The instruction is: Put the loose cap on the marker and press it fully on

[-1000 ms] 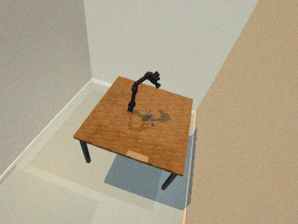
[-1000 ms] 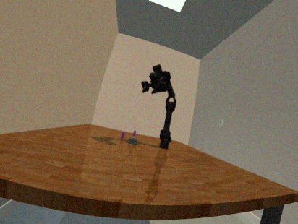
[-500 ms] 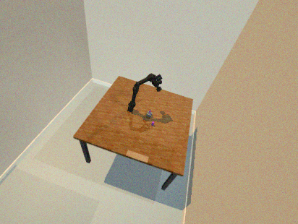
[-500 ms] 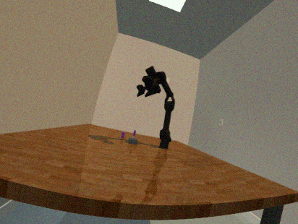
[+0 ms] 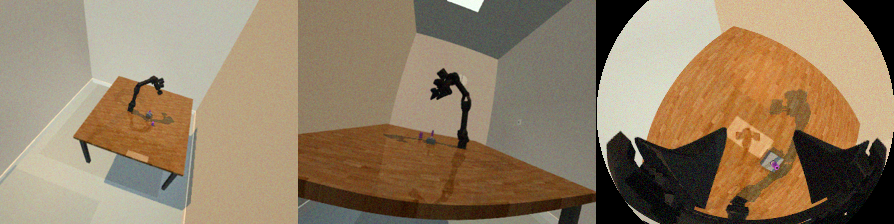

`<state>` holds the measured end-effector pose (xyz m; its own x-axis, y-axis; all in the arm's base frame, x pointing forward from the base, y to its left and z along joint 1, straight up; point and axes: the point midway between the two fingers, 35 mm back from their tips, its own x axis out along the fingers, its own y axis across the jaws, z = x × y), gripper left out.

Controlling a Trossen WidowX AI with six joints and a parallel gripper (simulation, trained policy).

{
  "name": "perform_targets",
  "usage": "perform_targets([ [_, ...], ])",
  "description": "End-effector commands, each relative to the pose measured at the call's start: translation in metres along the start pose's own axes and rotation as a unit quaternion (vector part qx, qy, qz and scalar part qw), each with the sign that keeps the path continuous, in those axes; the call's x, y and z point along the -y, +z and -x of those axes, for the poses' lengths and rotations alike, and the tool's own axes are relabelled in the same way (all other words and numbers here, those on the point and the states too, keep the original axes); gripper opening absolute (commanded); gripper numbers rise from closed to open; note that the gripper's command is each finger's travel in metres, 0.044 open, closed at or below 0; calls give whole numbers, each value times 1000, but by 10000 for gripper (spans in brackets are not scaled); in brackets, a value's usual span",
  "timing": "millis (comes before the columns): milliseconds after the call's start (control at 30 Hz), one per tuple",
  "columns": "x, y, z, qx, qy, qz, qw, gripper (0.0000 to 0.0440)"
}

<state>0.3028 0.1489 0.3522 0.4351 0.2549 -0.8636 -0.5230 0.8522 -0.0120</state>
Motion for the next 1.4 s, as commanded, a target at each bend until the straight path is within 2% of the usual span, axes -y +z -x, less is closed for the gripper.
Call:
perform_targets([
  [0,10,-2,-7,-12,-2,-18,1000,332],
  [1367,124,-35,-53,-92,-57,-176,978,331],
])
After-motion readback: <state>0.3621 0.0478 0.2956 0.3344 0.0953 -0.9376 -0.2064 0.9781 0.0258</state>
